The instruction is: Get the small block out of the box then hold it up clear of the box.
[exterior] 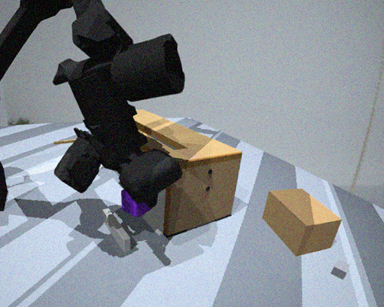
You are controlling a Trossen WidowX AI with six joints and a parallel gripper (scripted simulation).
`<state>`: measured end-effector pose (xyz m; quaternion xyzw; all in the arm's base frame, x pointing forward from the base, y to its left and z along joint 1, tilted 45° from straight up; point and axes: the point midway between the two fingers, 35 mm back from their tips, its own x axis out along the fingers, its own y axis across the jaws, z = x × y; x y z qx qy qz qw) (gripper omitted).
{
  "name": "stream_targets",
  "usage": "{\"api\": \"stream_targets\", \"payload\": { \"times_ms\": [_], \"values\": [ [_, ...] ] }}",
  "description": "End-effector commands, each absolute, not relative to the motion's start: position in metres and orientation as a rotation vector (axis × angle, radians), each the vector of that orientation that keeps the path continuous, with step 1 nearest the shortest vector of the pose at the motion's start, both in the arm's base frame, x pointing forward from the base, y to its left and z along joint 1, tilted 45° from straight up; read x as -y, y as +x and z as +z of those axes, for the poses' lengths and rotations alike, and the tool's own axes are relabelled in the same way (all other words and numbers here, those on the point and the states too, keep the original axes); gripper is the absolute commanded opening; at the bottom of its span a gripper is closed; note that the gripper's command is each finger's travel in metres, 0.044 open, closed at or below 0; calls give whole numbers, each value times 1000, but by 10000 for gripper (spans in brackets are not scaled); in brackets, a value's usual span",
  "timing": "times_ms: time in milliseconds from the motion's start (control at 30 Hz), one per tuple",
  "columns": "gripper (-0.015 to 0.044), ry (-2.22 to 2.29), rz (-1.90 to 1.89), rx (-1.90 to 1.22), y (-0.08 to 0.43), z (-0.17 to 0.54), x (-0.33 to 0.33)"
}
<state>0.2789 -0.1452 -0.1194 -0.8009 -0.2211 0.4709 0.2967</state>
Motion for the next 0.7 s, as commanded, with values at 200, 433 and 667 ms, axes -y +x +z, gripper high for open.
{"api": "stream_targets", "payload": {
  "times_ms": [200,433,667],
  "values": [
    [0,-2090,1280,490,272,-97,158],
    [0,-2016,1303,329,259,-72,169],
    [0,-1938,1313,168,244,-50,176]
  ]
}}
